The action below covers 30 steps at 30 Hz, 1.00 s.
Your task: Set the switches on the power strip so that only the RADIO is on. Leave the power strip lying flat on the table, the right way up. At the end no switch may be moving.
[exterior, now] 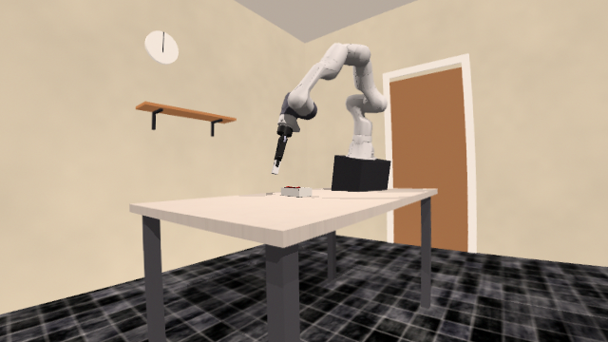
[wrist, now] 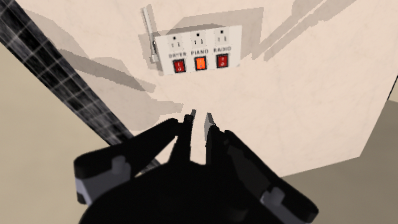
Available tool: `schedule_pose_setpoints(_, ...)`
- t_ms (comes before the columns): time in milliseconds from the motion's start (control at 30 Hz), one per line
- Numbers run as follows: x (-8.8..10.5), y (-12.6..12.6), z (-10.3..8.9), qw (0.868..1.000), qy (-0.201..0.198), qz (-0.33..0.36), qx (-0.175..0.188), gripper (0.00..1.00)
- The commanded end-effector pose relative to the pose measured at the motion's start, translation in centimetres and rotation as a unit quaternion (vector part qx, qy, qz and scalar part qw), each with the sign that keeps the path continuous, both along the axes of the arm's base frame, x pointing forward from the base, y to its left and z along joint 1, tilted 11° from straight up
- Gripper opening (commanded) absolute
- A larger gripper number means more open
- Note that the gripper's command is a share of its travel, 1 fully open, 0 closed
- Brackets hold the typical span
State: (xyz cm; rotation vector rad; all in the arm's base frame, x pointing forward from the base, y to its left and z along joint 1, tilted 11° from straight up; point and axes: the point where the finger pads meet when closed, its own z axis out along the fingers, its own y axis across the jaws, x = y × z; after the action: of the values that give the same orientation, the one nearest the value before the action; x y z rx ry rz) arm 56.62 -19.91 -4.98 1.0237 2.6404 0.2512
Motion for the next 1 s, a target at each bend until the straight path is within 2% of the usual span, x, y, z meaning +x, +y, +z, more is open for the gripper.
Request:
schedule_pose_setpoints(0, -0.1, 0.1, -0.1, 1.0, 0.001, -0.001, 0.002, 1.0)
schedule_pose_setpoints(767, -0.1, 0.1, -0.1, 1.0, 0.002, -0.001, 0.003, 1.0)
schedule_pose_setpoints(833, -0.2, 1.1, -0.3, 0.999, 0.022, 0.008, 0.028, 1.0)
schedule_pose_setpoints(867, -0.2, 1.1, -0.3, 0.999, 0.022, 0.008, 0.028, 1.0)
schedule_pose_setpoints(900, -0.8, 1.9, -0.6, 0.998, 0.047, 0.014, 0.049, 1.0)
schedule_pose_setpoints(967, -0.8, 1.9, -0.6, 0.998, 0.047, 0.014, 0.049, 1.0)
